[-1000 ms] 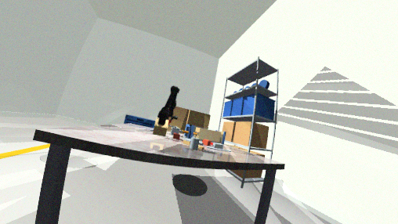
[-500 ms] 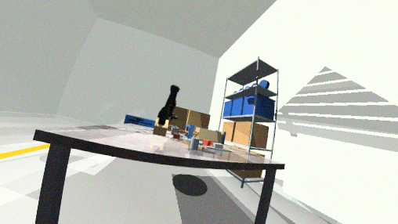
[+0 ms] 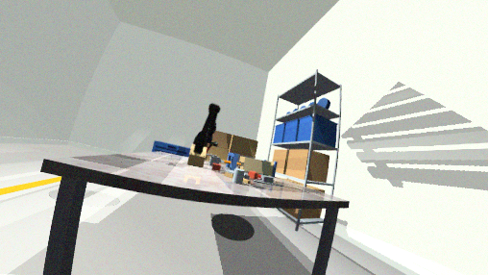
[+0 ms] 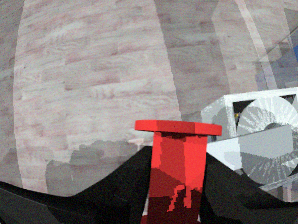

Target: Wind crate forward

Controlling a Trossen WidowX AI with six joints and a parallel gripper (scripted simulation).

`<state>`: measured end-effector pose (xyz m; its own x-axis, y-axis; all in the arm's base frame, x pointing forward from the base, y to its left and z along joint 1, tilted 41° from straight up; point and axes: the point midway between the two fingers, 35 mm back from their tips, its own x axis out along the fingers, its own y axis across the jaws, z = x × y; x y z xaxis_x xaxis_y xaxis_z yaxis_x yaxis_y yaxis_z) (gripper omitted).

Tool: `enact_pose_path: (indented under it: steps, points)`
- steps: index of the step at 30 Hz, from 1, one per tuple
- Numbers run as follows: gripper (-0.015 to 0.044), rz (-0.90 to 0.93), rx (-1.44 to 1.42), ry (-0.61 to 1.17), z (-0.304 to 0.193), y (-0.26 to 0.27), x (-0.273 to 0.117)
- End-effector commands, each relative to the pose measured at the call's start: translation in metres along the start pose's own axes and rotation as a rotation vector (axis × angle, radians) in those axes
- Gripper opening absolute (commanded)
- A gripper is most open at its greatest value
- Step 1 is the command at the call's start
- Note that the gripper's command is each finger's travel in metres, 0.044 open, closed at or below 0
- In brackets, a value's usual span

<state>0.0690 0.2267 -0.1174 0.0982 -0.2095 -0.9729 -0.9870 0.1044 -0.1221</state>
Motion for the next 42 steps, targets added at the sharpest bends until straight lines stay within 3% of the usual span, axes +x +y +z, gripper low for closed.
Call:
enact_pose_path:
  steps: [1,42]
  points:
    - [0.0000,-0.013,0.002,0.036,-0.020,-0.009,-0.003]
    - [0.0000,-0.018,0.002,0.041,-0.063,-0.066,-0.025]
